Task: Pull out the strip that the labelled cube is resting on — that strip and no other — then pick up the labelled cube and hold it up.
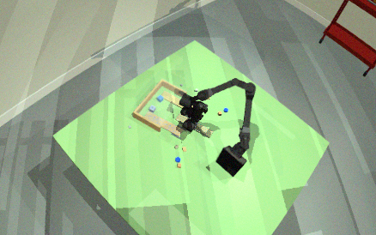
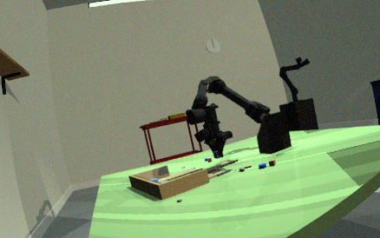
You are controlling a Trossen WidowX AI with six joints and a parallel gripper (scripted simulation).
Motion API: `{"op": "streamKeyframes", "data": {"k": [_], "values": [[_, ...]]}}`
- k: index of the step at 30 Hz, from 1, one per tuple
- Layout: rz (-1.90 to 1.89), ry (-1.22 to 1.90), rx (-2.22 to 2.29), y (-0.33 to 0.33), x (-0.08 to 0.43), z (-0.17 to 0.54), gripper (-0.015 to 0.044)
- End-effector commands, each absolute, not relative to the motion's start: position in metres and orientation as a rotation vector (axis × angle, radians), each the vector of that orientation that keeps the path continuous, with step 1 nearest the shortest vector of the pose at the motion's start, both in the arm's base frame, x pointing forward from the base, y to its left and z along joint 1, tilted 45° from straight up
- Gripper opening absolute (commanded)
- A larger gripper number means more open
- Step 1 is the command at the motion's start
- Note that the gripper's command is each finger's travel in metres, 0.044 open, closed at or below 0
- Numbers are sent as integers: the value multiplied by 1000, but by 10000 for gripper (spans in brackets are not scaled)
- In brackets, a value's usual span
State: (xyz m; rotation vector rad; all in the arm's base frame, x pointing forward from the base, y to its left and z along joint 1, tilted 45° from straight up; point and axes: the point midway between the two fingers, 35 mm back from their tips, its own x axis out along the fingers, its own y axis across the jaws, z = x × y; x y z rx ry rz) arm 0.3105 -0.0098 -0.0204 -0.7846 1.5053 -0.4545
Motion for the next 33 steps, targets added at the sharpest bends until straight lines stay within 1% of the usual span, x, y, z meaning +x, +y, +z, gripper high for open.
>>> {"op": "streamKeyframes", "data": {"k": [1,7,33], "values": [[-455,1504,-774,-7,305,-18,0],[-454,1504,-773,15,303,4,0],[-454,1504,-773,16,303,5,0]]}}
